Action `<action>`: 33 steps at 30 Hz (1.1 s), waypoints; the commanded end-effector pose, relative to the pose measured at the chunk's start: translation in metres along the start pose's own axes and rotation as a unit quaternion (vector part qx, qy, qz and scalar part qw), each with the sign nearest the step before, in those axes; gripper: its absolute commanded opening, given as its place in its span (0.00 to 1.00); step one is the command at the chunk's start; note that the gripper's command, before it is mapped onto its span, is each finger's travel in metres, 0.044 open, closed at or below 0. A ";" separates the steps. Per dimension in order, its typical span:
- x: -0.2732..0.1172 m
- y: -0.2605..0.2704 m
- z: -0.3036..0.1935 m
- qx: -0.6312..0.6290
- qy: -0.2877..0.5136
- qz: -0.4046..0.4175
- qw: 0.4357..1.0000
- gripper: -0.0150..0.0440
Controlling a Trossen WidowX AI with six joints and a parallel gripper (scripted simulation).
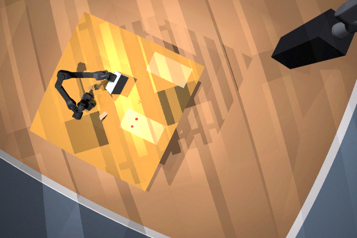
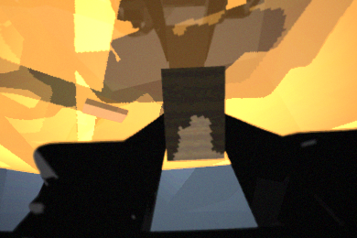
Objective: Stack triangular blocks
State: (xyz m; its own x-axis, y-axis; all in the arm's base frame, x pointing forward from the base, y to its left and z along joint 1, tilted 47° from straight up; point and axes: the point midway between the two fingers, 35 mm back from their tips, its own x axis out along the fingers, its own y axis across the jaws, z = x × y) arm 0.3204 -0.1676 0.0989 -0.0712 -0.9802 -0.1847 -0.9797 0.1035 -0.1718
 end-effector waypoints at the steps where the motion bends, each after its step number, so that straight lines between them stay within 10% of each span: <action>1: -0.017 -0.002 -0.010 -0.001 -0.004 -0.003 1.000 0.25; 33: -0.048 0.012 -0.046 0.107 -0.039 0.023 0.993 0.25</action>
State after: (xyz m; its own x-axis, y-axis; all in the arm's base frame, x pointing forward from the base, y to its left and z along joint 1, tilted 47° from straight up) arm 0.3081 -0.1264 0.1494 -0.0848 -0.9690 -0.2321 -0.9499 0.1489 -0.2748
